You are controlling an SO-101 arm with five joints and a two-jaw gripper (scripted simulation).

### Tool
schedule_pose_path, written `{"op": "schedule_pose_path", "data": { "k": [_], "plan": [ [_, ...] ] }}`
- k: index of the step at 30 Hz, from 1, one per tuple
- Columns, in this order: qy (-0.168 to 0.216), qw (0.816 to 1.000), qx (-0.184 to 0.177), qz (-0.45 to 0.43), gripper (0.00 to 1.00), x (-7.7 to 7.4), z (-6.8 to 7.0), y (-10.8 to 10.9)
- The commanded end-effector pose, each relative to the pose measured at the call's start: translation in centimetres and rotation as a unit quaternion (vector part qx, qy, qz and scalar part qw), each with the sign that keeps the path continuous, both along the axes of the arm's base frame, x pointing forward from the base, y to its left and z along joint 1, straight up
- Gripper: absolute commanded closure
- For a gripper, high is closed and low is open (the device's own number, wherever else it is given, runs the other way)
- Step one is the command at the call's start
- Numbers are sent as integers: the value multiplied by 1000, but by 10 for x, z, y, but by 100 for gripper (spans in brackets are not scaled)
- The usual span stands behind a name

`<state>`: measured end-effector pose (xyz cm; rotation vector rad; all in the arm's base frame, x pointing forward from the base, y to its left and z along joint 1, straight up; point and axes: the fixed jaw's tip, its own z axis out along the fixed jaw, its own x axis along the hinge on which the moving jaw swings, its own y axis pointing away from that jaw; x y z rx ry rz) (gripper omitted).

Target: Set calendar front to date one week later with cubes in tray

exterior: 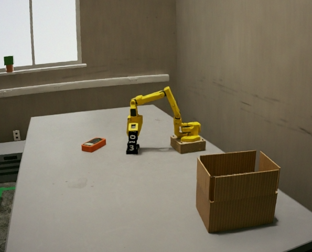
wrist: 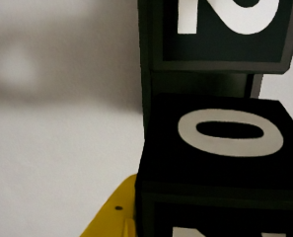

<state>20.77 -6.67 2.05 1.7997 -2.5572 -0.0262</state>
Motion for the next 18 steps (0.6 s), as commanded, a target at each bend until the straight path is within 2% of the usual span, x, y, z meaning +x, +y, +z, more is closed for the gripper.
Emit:
{"op": "schedule_pose_path", "data": {
  "k": [1,3,4,18],
  "plan": [
    [-8,1000,-2,11,100,2,3,4],
    [-8,1000,-2,11,100,2,3,4],
    [-18,1000,-5,20,100,4,8,8],
    [-18,1000,-5,20,100,4,8,8]
  ]
}}
